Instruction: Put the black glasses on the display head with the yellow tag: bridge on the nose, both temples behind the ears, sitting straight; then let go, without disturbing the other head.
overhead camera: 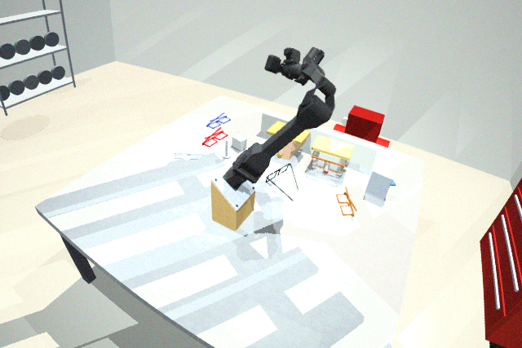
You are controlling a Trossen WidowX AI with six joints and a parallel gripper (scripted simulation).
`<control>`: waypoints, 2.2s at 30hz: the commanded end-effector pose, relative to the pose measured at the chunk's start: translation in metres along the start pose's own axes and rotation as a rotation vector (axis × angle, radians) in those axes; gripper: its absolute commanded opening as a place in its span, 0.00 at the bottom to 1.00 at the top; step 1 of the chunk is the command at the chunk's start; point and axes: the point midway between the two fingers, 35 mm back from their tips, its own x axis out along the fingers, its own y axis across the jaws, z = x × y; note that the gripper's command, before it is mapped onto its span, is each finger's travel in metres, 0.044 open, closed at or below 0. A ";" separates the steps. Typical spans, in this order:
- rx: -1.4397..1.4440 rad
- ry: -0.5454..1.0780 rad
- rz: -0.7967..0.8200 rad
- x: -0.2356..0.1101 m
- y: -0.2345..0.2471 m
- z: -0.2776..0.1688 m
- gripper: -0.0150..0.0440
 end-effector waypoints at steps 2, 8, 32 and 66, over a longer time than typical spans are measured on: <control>0.221 0.207 -0.157 0.009 -0.026 -0.073 0.59; 0.473 0.462 -0.407 -0.002 -0.050 -0.171 0.59; 0.761 0.915 -1.068 -0.097 -0.046 -0.349 0.46; 0.760 0.915 -1.068 -0.082 -0.062 -0.388 0.46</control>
